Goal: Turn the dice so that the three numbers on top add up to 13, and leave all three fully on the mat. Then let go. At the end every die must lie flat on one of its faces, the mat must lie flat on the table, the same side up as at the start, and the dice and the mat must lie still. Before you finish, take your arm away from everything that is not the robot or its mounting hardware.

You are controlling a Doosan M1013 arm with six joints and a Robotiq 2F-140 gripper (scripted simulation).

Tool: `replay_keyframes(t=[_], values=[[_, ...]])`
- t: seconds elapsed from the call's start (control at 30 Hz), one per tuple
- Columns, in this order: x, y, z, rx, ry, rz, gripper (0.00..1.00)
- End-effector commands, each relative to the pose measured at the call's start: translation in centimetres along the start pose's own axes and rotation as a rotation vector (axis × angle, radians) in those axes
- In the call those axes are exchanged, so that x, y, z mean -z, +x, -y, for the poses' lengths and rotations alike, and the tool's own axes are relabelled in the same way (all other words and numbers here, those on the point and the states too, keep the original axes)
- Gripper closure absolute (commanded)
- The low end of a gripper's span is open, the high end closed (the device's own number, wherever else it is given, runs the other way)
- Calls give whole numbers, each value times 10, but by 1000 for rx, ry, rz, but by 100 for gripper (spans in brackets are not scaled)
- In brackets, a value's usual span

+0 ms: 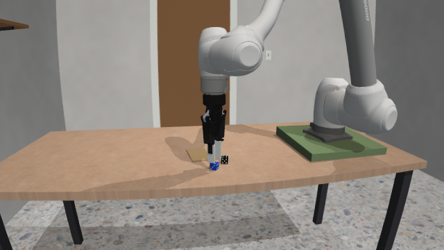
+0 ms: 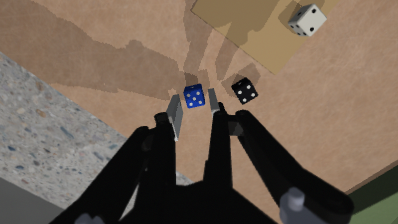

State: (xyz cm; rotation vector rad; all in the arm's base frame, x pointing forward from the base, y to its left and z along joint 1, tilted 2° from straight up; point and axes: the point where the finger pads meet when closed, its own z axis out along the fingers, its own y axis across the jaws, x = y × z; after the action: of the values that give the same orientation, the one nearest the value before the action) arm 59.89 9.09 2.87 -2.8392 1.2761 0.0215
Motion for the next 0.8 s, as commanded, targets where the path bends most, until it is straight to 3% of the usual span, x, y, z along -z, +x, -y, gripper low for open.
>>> replay_keyframes(t=[0.0,0.4,0.77], values=[[0,0,0,0,0,0,75],[-7,0,0,0,0,0,75],[-26,0,0,0,0,0,75]])
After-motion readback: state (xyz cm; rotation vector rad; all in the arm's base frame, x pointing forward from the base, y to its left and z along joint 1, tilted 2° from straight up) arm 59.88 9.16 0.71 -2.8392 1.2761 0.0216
